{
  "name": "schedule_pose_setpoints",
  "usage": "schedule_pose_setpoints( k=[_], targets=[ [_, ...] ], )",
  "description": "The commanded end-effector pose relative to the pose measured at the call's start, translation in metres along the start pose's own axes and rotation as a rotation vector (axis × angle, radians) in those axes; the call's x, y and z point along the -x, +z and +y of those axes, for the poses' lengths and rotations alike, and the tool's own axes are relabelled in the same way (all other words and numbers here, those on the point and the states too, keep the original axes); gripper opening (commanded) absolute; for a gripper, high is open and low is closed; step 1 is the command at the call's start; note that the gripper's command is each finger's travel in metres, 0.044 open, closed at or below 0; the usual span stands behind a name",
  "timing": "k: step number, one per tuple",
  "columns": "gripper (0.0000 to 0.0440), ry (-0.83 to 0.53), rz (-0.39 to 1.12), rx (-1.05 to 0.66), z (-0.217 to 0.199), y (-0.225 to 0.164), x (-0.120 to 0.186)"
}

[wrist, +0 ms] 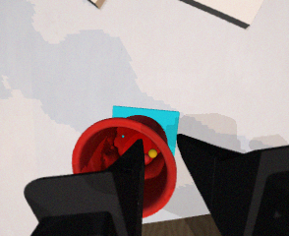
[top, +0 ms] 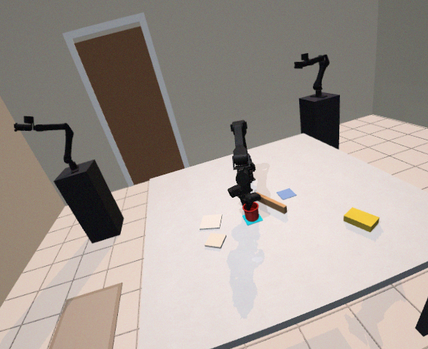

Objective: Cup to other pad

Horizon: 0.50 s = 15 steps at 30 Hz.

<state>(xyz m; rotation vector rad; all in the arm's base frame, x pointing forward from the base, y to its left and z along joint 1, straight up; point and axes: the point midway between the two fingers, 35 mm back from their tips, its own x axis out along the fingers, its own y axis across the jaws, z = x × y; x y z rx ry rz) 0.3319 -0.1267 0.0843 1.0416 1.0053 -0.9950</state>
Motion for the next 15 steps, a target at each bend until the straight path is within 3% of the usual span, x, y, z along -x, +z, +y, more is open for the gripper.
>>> schedule_pose_setpoints(
  k=[1,15],
  targets=[
    [0.0162,0.019,0.003,-0.006,-0.002,0.001,0.006],
    [0.0233,0.092,-0.011,-0.036,-0.008,0.008,0.042]
  ],
)
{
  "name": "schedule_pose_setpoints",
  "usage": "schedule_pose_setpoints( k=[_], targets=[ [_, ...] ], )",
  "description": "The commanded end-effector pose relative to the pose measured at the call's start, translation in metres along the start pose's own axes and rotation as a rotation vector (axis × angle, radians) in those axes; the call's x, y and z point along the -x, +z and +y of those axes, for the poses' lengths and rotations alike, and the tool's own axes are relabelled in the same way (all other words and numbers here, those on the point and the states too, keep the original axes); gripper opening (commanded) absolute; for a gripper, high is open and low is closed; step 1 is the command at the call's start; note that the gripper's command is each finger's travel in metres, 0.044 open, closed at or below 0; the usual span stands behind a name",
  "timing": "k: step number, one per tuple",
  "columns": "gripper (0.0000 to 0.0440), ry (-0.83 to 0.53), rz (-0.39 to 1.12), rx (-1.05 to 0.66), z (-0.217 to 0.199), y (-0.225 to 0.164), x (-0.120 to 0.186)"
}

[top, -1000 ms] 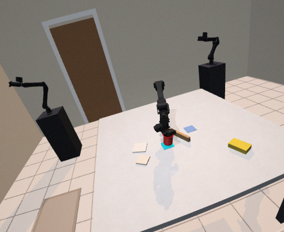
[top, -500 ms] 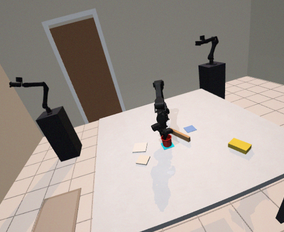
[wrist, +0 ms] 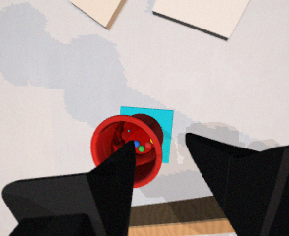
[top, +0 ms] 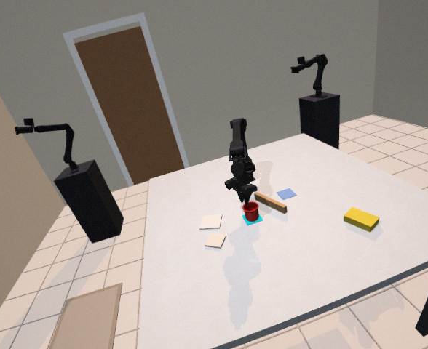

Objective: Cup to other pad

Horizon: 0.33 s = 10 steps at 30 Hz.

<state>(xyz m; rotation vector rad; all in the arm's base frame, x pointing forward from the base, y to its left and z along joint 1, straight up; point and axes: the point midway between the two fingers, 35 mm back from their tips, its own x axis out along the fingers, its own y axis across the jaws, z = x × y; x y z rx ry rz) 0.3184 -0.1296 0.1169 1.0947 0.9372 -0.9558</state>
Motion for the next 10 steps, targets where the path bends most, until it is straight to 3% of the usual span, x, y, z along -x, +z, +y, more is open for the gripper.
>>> schedule_pose_setpoints(
  k=[1,5,10],
  targets=[
    [0.0238,0.022,-0.005,-0.004,0.000,0.002,0.011],
    [0.0277,0.051,-0.022,-0.010,0.002,0.009,0.025],
    [0.0381,0.074,-0.037,-0.024,0.004,0.016,0.040]
  ],
)
